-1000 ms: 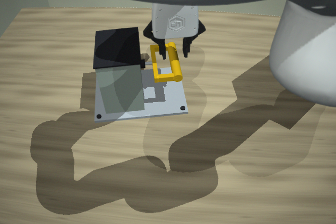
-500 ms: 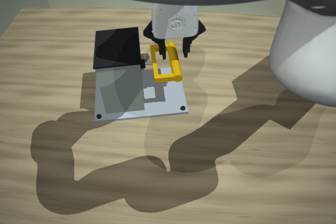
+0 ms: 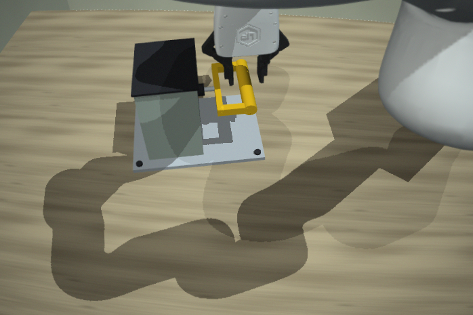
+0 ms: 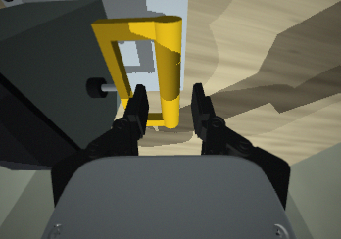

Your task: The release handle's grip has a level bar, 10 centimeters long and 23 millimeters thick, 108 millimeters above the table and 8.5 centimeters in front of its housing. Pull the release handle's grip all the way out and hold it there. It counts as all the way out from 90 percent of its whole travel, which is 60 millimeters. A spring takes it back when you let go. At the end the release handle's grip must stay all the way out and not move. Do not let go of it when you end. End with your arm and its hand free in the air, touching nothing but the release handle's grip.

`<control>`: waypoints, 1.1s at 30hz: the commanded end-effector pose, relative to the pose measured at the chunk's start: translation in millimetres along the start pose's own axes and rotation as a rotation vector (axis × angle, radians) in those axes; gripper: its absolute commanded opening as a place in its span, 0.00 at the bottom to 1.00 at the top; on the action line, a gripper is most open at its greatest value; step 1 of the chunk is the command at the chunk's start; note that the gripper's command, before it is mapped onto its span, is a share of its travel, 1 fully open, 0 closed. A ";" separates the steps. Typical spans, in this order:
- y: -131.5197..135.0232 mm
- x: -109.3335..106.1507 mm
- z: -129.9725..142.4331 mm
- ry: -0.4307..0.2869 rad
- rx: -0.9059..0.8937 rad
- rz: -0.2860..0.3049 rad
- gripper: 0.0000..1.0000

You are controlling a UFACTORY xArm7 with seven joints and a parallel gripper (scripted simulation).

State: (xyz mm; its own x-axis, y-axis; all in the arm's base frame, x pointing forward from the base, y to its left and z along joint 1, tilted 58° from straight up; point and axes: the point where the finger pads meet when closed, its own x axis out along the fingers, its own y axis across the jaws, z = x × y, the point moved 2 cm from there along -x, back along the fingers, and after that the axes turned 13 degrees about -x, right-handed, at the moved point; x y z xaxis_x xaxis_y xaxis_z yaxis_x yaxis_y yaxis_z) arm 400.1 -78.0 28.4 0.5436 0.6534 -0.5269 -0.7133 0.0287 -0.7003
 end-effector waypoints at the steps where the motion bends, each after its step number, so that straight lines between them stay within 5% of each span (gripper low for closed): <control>1: -0.1 3.9 -1.4 0.004 0.001 -0.001 0.51; 33: -0.2 31.9 -1.6 0.004 0.001 -0.001 0.51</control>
State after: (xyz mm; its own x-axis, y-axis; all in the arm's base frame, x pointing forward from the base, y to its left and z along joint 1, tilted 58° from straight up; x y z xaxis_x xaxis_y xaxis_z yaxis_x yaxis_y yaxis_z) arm 416.4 -58.4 12.7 0.5435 0.6535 -0.5268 -0.7133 0.0287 -0.7003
